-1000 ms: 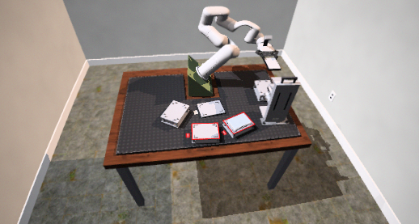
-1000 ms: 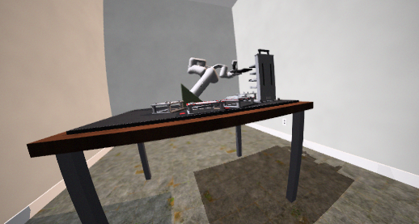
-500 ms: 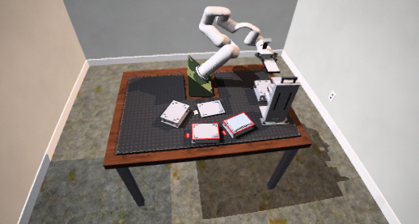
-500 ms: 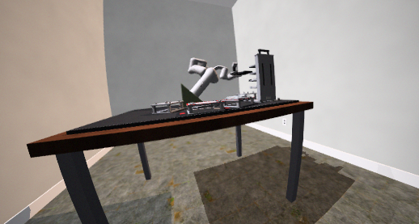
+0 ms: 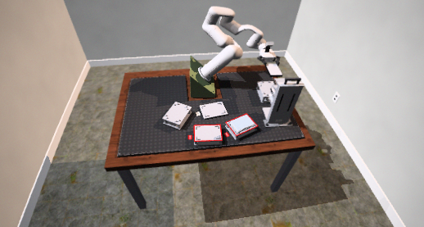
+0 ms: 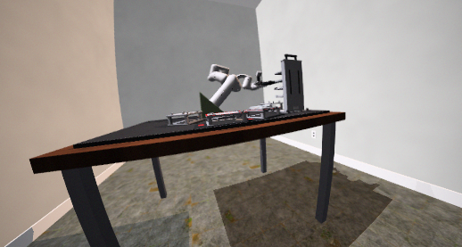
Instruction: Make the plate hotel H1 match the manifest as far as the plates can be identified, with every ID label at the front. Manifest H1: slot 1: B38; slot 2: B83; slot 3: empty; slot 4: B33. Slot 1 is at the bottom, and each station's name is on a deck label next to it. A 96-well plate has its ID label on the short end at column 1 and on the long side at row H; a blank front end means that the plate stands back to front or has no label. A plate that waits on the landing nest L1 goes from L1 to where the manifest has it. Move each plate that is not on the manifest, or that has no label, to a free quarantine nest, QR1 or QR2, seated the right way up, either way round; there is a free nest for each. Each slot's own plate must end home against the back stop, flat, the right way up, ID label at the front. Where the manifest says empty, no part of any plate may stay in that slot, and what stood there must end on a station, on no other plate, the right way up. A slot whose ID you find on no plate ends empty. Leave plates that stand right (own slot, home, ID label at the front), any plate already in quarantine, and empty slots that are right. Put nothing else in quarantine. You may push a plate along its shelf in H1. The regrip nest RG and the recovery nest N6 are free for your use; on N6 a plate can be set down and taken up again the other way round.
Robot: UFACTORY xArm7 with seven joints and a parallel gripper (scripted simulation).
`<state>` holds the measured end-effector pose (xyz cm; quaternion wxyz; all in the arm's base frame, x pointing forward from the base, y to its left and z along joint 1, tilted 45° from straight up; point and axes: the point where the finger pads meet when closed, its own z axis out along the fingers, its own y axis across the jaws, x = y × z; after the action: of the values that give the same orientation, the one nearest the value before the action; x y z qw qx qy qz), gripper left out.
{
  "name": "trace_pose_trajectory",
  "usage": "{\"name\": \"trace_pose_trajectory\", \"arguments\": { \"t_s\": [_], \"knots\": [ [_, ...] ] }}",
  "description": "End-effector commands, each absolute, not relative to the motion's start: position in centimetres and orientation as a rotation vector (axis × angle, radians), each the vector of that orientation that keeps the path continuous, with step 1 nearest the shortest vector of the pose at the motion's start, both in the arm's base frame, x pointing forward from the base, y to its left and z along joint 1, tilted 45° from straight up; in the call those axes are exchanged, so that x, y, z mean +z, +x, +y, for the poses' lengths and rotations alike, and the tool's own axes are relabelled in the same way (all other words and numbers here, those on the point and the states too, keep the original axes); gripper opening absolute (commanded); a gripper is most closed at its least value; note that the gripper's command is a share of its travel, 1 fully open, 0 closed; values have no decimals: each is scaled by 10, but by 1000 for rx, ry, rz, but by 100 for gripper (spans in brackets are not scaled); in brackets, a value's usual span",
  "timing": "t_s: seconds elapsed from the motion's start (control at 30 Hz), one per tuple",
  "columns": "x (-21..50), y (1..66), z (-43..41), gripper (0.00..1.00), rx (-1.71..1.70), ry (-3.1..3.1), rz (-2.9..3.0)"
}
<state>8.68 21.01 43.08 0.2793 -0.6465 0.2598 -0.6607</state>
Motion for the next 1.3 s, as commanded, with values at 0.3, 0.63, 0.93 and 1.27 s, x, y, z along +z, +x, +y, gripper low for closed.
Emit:
{"name": "trace_pose_trajectory", "arguments": {
  "t_s": [0.3, 0.63, 0.93, 1.27],
  "knots": [
    [419, 87, 223, 0, -1770, -1734, 698],
    [407, 87, 234, 0, -1770, -1734, 698],
    [399, 87, 243, 0, -1770, -1734, 698],
    [387, 87, 254, 0, -1770, -1734, 698]
  ]
}}
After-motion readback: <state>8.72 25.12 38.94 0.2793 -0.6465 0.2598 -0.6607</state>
